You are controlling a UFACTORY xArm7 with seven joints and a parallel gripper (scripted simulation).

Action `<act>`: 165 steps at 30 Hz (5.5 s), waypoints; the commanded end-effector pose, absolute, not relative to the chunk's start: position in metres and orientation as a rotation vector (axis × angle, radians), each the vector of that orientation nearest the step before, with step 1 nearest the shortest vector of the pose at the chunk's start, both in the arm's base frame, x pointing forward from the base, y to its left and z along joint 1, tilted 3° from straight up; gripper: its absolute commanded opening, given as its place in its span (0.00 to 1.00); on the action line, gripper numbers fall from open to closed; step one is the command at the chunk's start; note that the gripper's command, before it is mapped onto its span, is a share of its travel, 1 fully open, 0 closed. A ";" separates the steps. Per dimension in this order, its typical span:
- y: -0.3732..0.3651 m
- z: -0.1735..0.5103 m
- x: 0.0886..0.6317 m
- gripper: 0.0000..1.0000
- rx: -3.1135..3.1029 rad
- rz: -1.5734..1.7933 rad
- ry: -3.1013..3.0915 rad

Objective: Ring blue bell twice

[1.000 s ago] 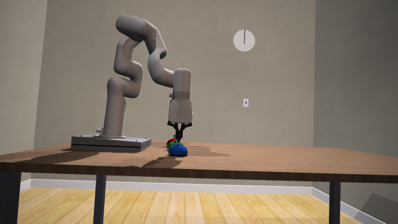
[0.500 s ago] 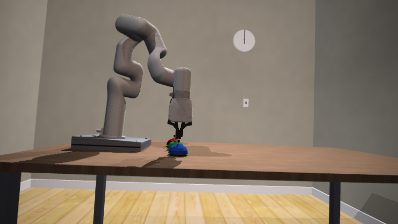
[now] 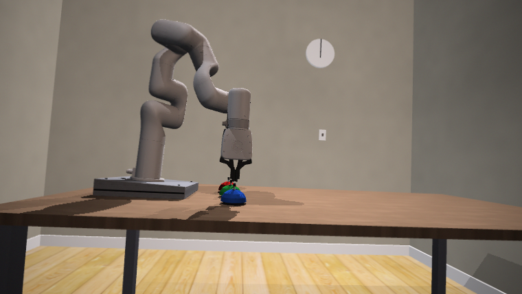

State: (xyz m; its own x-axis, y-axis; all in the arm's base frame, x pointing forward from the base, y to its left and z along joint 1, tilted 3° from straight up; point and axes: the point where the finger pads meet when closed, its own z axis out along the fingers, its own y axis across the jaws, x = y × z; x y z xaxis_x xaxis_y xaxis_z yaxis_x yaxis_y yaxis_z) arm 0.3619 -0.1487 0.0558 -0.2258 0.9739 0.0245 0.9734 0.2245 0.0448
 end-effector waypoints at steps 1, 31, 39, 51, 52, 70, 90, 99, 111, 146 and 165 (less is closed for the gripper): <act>-0.149 0.057 0.363 0.00 1.947 0.080 2.448; -0.149 0.055 0.363 0.00 1.947 0.080 2.448; -0.149 0.048 0.364 0.00 1.947 0.080 2.448; -0.149 0.047 0.364 0.00 1.947 0.080 2.448; -0.149 0.047 0.364 0.00 1.947 0.080 2.448; -0.149 0.044 0.364 0.00 1.947 0.080 2.448; -0.149 0.044 0.364 0.00 1.947 0.080 2.448; -0.149 0.051 0.363 0.00 1.947 0.080 2.448; -0.150 0.074 0.362 0.00 1.947 0.080 2.448; -0.151 0.114 0.361 0.00 1.947 0.080 2.448; -0.151 0.114 0.361 0.00 1.947 0.080 2.448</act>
